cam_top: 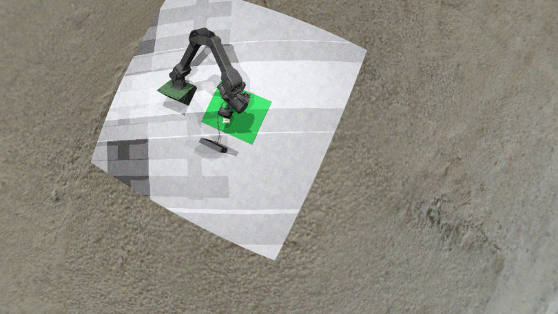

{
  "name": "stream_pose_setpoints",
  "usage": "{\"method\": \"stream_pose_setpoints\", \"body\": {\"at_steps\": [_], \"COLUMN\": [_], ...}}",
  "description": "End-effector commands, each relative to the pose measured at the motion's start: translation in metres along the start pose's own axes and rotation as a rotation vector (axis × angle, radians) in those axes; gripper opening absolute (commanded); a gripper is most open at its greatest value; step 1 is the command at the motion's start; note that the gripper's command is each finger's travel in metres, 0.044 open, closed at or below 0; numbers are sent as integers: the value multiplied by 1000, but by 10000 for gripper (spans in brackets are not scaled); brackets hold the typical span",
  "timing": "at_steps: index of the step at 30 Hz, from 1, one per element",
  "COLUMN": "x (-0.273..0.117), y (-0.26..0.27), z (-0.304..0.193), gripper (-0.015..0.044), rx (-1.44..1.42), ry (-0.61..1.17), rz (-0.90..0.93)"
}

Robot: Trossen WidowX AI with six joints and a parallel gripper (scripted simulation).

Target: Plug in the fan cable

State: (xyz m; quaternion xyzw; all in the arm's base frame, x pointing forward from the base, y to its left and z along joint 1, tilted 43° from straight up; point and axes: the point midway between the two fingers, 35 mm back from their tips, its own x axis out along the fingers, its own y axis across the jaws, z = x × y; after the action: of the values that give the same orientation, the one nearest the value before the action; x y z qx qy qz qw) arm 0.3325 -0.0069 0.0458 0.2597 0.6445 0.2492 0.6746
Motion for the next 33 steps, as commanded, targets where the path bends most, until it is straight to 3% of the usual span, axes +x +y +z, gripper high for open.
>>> {"method": "stream_pose_setpoints", "body": {"at_steps": [1, 33], "x": [7, 53], "y": [2, 2], "z": [-2, -2], "gripper": [440, 440], "rx": [2, 2], "ry": [2, 2], "rz": [4, 7]}}
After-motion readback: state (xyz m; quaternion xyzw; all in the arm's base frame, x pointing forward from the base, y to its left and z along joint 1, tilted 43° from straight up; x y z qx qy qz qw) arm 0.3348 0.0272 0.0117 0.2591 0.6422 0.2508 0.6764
